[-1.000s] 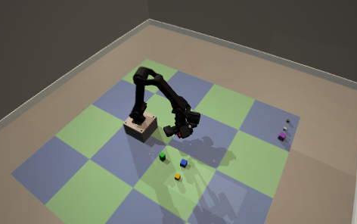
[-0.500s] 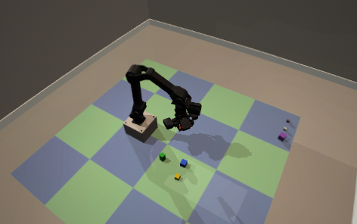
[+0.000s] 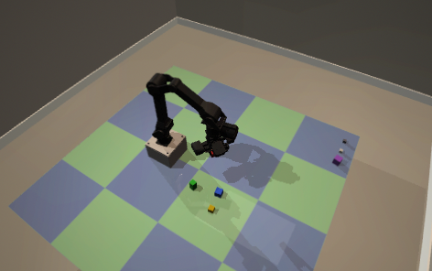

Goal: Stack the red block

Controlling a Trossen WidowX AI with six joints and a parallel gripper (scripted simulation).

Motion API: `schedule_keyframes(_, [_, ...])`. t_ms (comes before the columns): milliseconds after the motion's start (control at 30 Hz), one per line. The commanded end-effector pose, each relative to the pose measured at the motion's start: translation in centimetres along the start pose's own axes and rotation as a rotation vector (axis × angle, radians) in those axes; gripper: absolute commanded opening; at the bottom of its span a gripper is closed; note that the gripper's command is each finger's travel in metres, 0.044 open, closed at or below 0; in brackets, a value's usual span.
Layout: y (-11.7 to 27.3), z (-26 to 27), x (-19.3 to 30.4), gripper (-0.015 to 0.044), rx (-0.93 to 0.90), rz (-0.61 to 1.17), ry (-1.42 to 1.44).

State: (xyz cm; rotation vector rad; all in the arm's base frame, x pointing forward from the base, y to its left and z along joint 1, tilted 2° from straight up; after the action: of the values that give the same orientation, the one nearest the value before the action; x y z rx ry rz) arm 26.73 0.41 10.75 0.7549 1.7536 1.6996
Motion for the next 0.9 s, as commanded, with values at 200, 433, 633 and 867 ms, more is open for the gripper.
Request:
schedule_keyframes(200, [0.2, -3.4, -3.0, 0.0000, -0.004, -0.006, -0.001])
schedule_keyframes(433, [0.2, -6.1, -4.5, 0.0000, 0.003, -0.005, 0.005])
schedule_keyframes(633, [0.1, -8.4, -5.6, 0.0000, 0.008, -0.004, 0.008])
schedule_keyframes(867, [0.2, -11.0, -6.6, 0.0000, 0.005, -0.006, 0.005])
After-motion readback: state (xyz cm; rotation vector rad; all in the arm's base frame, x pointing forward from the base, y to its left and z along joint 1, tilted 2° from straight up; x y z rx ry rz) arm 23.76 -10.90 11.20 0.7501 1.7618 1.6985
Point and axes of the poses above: the point midway between the two fingers, 35 mm back from their tips, its own y axis back along the fingers, its own z axis across the jaws, x = y × z, the point moved 5 cm from there along y, back along the fingers, and after that the axes turned 6 degrees about -y, right-handed, at the moved point
